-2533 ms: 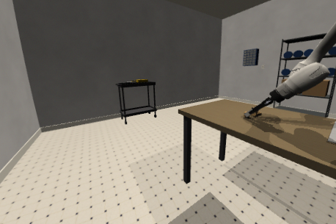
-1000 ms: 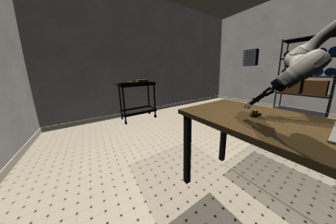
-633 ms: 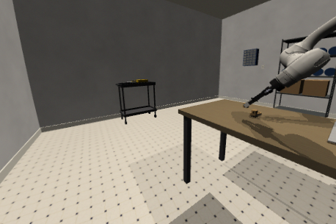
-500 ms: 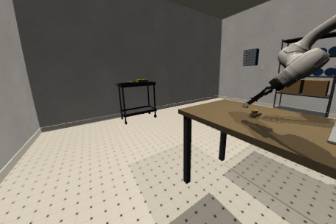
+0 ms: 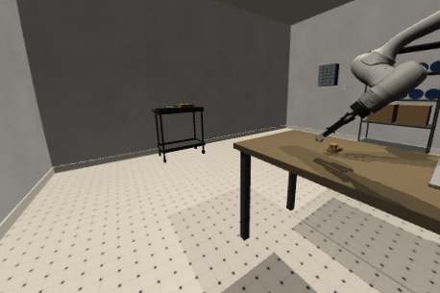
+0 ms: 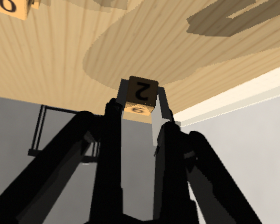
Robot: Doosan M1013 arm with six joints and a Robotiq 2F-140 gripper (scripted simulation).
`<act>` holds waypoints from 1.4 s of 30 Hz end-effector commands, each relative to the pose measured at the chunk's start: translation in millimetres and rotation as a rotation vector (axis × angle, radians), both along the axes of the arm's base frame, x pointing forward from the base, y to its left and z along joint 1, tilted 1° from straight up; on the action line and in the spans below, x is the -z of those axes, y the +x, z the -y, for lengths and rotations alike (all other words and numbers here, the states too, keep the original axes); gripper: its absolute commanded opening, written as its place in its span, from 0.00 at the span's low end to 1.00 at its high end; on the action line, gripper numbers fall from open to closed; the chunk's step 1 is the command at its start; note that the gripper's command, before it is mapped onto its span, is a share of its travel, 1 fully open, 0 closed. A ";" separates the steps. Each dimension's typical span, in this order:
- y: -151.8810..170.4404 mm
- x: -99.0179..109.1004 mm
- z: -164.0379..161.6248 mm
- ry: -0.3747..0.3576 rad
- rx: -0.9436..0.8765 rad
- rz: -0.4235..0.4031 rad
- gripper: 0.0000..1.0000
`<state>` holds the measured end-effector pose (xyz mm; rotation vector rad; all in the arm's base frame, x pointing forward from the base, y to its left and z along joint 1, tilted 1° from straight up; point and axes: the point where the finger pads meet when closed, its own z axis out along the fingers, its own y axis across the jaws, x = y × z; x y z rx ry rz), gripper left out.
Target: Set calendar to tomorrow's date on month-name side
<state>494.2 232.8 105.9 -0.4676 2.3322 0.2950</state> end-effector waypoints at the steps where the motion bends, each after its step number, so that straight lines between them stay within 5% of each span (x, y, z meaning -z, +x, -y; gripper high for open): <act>1: -1.9 0.0 -2.7 0.009 -0.031 -0.062 0.16; 15: -7.9 7.1 5.3 -0.047 -0.026 -0.161 0.16; 42: 5.7 5.9 40.1 -0.154 0.052 -0.197 0.16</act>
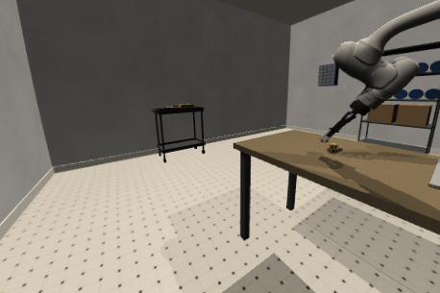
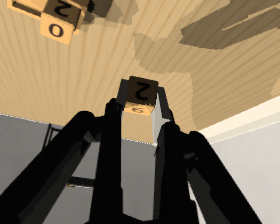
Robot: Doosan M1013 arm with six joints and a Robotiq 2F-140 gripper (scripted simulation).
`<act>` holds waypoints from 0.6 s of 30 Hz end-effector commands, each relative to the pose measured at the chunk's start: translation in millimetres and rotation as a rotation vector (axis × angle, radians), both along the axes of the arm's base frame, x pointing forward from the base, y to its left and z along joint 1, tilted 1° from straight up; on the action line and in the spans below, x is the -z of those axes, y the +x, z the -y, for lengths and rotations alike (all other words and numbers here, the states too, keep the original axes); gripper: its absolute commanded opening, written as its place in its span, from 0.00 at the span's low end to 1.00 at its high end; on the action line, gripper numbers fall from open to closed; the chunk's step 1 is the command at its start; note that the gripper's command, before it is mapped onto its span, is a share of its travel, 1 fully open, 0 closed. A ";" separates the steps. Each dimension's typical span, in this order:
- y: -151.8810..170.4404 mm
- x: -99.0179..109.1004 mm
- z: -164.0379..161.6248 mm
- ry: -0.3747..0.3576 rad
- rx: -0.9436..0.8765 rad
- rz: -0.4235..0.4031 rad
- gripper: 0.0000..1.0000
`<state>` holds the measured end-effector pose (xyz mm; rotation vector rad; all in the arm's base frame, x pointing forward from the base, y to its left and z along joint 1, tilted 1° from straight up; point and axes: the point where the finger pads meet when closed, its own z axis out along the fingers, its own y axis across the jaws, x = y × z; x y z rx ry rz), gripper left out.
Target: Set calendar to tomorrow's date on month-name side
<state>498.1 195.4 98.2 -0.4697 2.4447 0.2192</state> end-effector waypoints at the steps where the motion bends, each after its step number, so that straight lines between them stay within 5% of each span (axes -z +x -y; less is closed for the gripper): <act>1: 2.1 -2.0 3.2 -0.078 0.028 -0.104 0.16; 18: 6.6 -3.4 0.5 -0.096 0.024 -0.157 0.16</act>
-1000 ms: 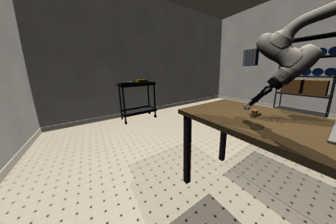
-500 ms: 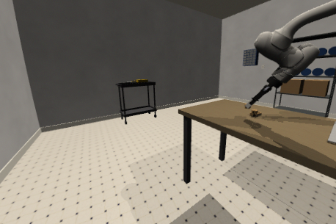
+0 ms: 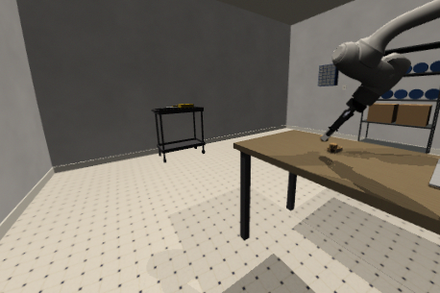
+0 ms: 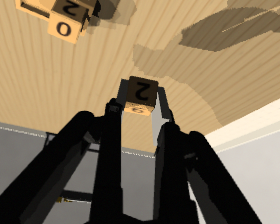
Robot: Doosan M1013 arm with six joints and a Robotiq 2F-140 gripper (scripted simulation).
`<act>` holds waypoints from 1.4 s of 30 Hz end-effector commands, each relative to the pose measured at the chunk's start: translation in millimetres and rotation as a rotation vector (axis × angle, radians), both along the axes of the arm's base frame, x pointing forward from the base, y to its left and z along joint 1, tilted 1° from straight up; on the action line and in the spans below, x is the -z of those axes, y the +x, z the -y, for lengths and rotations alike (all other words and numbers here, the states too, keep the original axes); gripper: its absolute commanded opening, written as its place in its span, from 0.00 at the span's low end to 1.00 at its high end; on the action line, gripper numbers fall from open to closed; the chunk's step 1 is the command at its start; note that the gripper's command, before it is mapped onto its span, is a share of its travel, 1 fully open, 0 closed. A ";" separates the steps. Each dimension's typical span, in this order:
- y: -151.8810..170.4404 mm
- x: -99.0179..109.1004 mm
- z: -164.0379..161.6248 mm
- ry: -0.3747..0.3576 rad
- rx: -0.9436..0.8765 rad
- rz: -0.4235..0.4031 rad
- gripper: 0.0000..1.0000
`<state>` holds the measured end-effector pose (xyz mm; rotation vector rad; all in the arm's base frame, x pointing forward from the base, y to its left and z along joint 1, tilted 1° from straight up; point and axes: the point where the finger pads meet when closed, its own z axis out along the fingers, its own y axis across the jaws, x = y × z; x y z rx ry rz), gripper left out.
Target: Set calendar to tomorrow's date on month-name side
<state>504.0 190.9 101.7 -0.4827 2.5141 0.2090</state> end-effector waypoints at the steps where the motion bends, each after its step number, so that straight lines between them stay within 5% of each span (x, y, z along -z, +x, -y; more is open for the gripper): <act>1: 1.1 0.4 -4.9 -0.081 0.023 -0.118 0.16; 11: 2.7 -2.1 -2.5 -0.150 0.025 -0.272 0.16; 17: 6.2 -3.5 -3.4 -0.160 0.025 -0.295 0.16; 23: 8.5 -2.8 -4.7 -0.220 0.019 -0.452 0.16; 34: 12.8 -4.6 -5.8 -0.256 0.018 -0.539 0.16; 42: 14.9 -3.5 -6.7 -0.317 0.013 -0.697 0.16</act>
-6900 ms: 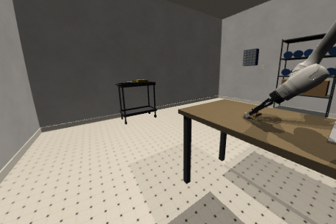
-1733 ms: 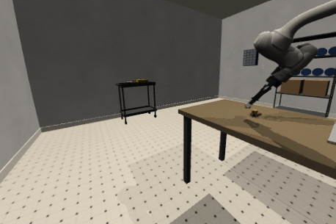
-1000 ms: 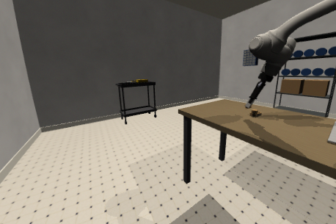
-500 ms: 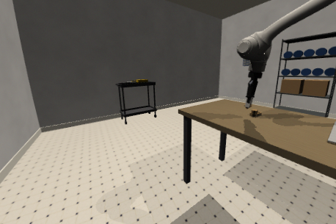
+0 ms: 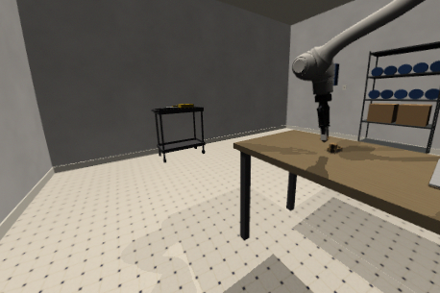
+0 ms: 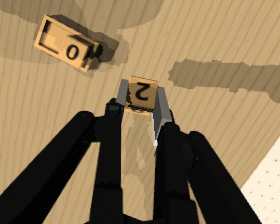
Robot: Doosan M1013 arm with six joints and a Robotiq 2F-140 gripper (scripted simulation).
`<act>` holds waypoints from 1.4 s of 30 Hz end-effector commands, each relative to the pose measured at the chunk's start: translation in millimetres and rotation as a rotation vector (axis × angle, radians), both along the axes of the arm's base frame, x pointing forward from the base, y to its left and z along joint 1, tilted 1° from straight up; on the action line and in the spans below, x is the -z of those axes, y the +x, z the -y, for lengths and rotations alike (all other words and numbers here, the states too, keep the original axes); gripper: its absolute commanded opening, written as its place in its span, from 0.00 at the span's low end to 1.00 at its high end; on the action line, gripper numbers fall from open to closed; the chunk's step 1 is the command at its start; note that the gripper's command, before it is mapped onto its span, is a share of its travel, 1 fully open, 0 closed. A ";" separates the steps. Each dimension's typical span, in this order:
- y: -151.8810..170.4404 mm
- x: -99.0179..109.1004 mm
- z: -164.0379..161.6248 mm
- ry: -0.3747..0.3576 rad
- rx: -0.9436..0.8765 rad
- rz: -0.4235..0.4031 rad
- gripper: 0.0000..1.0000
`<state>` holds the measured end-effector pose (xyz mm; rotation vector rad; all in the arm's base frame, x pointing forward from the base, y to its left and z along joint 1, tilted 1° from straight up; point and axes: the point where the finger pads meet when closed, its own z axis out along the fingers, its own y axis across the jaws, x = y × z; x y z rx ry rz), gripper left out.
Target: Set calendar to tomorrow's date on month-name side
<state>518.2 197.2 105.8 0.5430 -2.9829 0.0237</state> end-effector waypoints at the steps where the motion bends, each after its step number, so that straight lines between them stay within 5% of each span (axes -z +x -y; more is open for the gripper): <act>1: 1.1 0.3 -0.5 -0.032 0.000 -0.084 0.16; 9: 5.2 0.3 -2.0 -0.054 0.000 -0.143 0.16; 20: 8.1 1.3 -3.0 -0.139 -0.001 -0.368 0.16; 26: 11.4 2.9 -4.3 -0.147 -0.001 -0.388 0.16; 37: 13.9 4.8 -5.2 -0.231 -0.002 -0.613 0.16; 42: 16.8 6.9 -6.3 -0.233 -0.002 -0.618 0.16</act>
